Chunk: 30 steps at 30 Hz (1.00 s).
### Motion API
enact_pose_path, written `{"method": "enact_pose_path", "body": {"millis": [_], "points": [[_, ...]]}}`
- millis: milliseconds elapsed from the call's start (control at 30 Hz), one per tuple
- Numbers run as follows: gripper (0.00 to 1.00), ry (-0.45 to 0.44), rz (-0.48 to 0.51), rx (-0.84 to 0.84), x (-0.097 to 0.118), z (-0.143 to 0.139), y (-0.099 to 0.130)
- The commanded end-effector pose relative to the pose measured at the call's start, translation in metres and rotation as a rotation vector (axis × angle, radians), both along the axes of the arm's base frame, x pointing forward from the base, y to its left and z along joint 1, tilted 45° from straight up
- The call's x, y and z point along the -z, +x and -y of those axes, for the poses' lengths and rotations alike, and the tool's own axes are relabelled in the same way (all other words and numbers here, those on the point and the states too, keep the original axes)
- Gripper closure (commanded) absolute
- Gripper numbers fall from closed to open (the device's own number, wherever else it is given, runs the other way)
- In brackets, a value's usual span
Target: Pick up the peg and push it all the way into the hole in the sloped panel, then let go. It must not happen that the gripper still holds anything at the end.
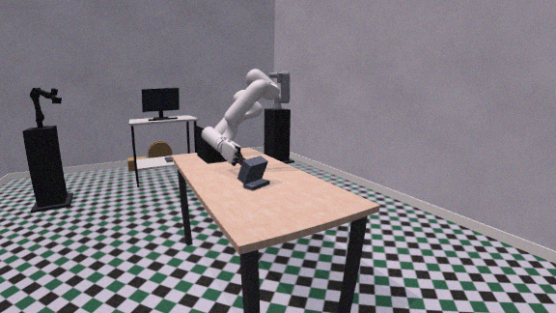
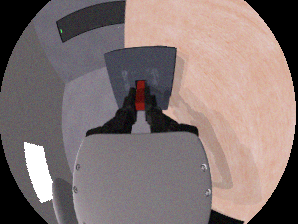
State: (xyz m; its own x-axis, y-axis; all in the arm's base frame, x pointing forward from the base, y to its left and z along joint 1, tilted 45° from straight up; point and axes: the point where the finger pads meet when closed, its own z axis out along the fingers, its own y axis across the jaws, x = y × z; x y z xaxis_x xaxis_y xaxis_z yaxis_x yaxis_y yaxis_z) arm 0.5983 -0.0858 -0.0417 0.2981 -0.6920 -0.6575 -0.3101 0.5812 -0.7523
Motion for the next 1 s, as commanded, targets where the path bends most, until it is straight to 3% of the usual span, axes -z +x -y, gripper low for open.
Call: {"method": "enact_pose_path", "body": {"millis": [0,333,400,467,833,967], "points": [[1.0,0.0,0.002,0.001,-0.0005,-0.0002,0.0023],[1.0,-0.001,0.002,0.001,-0.0006,0.0004,0.0012],[0.85,-0.001,0.002,0.001,-0.0006,0.0004,0.0012],[0.85,-0.001,0.002,0.001,-0.0006,0.0004,0.0012],[0.02,-0.001,0.002,0.001,-0.0006,0.0004,0.0012],[0.0,-0.001,0.002,0.001,-0.0006,0.0004,0.0012]]}}
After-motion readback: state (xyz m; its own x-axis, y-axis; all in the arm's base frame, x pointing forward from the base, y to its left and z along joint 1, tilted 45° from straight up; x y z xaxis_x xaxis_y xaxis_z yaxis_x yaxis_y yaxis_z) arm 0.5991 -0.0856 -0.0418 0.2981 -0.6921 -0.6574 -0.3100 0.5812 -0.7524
